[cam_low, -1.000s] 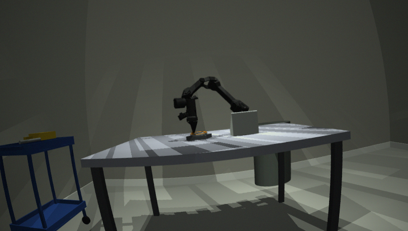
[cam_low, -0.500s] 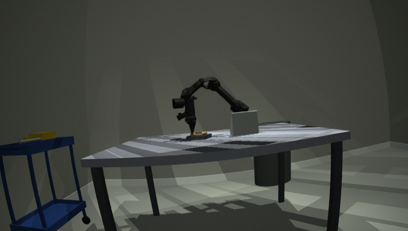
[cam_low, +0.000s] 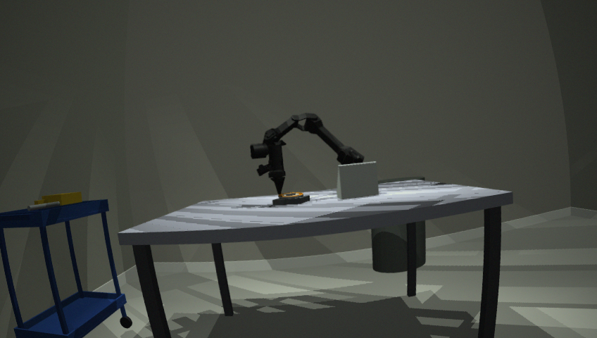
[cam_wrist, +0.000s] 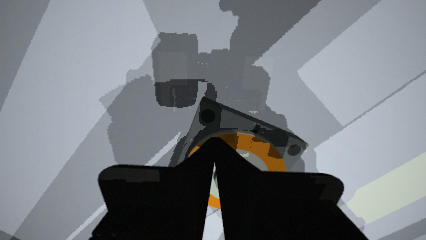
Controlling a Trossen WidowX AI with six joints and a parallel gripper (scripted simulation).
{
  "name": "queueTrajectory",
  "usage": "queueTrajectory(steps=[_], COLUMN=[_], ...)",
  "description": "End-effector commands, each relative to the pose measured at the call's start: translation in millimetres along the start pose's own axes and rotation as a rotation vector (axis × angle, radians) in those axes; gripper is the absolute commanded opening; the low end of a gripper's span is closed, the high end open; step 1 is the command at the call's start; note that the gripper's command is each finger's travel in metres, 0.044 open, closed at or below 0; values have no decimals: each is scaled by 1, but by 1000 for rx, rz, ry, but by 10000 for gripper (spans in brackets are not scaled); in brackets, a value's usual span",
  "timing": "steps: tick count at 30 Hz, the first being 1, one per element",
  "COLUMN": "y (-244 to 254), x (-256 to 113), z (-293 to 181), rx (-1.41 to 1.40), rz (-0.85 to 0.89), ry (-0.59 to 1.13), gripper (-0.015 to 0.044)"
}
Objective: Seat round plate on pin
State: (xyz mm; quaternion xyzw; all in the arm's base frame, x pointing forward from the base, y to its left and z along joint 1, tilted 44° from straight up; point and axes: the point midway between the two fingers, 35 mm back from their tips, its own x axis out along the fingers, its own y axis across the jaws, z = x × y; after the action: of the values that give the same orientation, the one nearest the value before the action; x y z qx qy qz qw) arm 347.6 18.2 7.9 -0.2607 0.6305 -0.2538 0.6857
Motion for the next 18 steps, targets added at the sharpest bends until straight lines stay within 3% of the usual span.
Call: queueTrajectory(steps=[1,18], y=[-7,-20], x=[0,-2], z=[2,5], rx=[4,4], rz=[-7,-8], ry=[2,2], gripper=[0,0])
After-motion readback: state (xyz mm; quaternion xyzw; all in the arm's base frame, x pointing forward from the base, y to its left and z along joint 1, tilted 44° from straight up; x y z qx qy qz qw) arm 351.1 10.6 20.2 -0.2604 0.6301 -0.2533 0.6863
